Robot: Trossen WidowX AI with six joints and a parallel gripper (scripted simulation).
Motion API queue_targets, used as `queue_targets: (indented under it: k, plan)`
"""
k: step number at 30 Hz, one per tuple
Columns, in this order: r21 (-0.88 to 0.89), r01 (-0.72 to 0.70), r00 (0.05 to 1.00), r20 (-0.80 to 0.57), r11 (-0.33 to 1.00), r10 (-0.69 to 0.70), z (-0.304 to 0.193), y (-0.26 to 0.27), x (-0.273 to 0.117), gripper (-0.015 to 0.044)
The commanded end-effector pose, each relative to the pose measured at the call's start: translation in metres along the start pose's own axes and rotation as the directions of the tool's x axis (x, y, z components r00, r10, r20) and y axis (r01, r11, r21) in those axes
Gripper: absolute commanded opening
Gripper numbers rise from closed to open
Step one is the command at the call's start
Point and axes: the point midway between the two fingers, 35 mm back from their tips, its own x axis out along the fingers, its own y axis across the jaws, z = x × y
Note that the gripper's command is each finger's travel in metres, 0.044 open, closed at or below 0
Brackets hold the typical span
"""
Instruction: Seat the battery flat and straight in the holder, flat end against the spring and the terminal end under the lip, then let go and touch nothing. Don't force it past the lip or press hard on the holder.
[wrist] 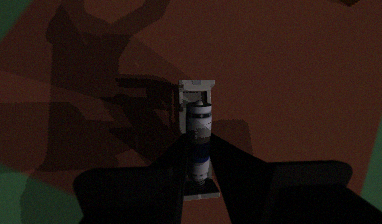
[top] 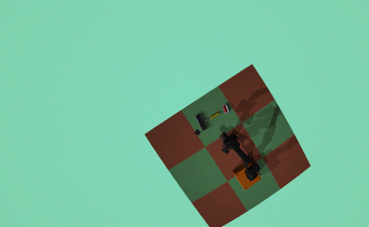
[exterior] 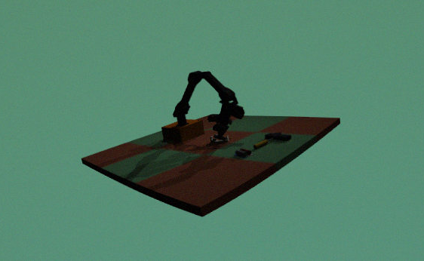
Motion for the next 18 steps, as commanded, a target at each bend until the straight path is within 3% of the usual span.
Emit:
queue_targets:
  k: [1, 18]
  plan:
    - [-0.001, 0.002, 0.999, -0.044, 1.0, -0.002, -0.0049, 0.0006, 0.0008, 0.0065]
    - [-0.006, 0.006, 0.992, -0.126, 1.0, -0.007, -0.0027, 0.001, 0.0042, 0.0065]
